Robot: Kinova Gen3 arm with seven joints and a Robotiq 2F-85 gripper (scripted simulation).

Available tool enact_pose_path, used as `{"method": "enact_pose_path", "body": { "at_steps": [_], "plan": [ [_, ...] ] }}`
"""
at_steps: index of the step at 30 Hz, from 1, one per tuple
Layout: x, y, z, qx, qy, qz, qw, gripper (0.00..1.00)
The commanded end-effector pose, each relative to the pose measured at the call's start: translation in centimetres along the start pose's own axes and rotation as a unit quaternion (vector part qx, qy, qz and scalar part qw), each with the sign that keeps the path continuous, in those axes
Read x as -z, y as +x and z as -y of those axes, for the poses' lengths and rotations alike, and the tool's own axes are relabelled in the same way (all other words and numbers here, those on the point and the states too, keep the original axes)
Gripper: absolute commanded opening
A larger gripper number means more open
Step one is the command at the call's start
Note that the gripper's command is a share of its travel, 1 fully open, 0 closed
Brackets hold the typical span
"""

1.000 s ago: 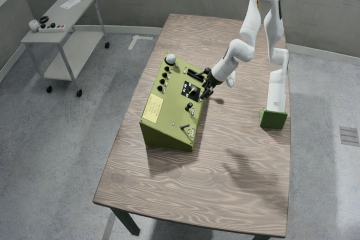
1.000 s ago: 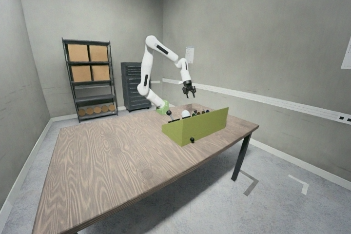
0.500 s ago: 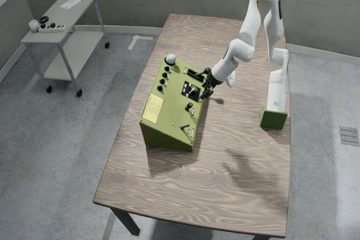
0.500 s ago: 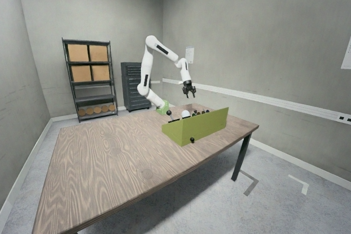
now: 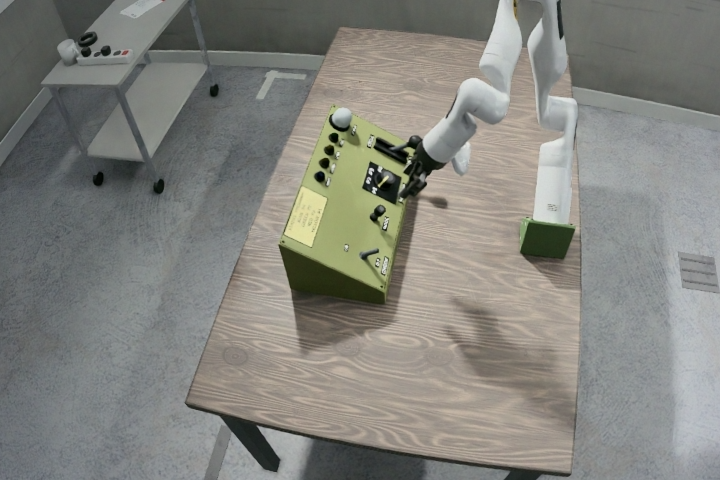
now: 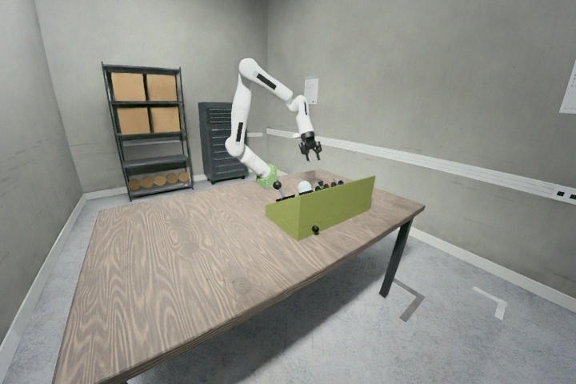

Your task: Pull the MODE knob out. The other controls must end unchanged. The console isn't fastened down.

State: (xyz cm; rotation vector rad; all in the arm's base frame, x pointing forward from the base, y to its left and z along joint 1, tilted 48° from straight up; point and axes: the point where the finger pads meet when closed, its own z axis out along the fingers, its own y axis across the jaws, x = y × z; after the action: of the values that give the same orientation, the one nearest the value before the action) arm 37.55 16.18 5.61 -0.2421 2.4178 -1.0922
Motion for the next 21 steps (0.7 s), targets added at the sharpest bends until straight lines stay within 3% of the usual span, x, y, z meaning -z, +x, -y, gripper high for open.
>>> {"method": "enact_pose_path", "body": {
  "at_steps": [1,11,21],
  "plan": [
    [0.0,0.0,0.0,0.0,0.0,0.0,1.0,0.77],
    [-1.1,0.0,0.0,0.0,0.0,0.0,1.0,0.77],
    [-4.1,0.0,0.0,0.0,0.0,0.0,1.0,0.77]
  ]
}}
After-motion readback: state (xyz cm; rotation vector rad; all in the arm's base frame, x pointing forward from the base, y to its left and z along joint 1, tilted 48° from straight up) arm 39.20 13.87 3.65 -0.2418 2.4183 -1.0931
